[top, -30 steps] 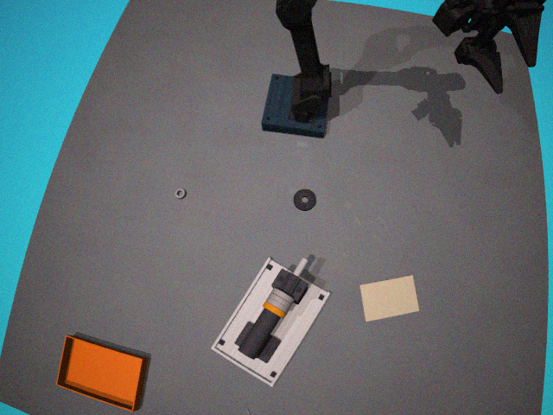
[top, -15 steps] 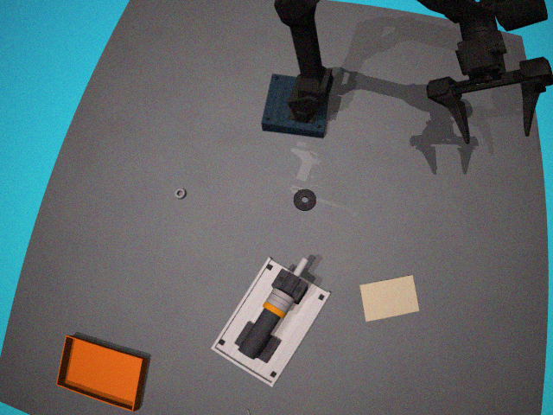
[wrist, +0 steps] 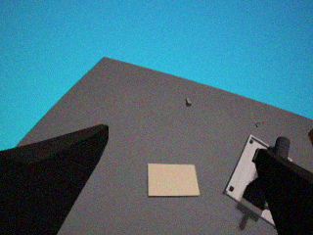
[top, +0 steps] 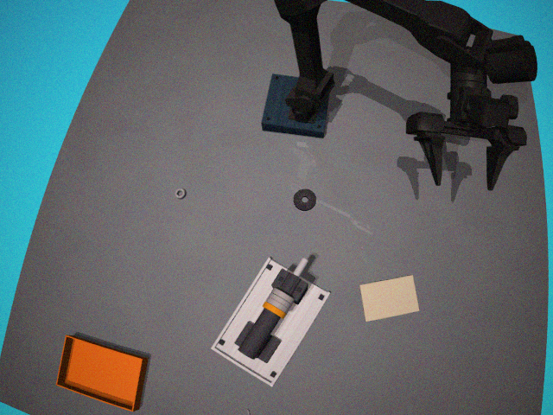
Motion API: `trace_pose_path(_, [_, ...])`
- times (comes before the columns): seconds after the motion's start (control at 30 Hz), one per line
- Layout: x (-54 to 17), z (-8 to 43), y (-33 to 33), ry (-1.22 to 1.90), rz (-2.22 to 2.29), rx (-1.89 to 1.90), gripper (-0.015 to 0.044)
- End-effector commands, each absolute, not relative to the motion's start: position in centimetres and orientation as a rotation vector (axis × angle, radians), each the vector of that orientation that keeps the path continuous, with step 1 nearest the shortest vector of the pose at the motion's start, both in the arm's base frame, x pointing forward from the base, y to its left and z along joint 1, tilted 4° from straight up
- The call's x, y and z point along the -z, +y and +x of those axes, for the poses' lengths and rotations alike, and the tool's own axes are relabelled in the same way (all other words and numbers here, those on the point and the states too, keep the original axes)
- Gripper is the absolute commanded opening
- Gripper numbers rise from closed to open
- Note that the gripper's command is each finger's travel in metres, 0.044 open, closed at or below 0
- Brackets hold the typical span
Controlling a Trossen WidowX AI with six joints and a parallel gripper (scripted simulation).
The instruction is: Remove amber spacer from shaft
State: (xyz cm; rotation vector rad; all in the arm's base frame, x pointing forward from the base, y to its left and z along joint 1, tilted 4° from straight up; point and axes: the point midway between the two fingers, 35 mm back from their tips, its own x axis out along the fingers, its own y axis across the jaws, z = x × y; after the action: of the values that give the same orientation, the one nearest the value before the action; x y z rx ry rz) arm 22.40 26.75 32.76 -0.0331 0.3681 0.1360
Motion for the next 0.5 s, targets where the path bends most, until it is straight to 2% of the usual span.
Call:
trace_pose_path(0.0, [-27.5, 26.6, 24.0, 0.428, -0.699, -0.200, 0.0440])
trace_pose_path(0.47, [-22.2, 30.2, 19.6, 0.497, -1.389, -0.347, 0.0440])
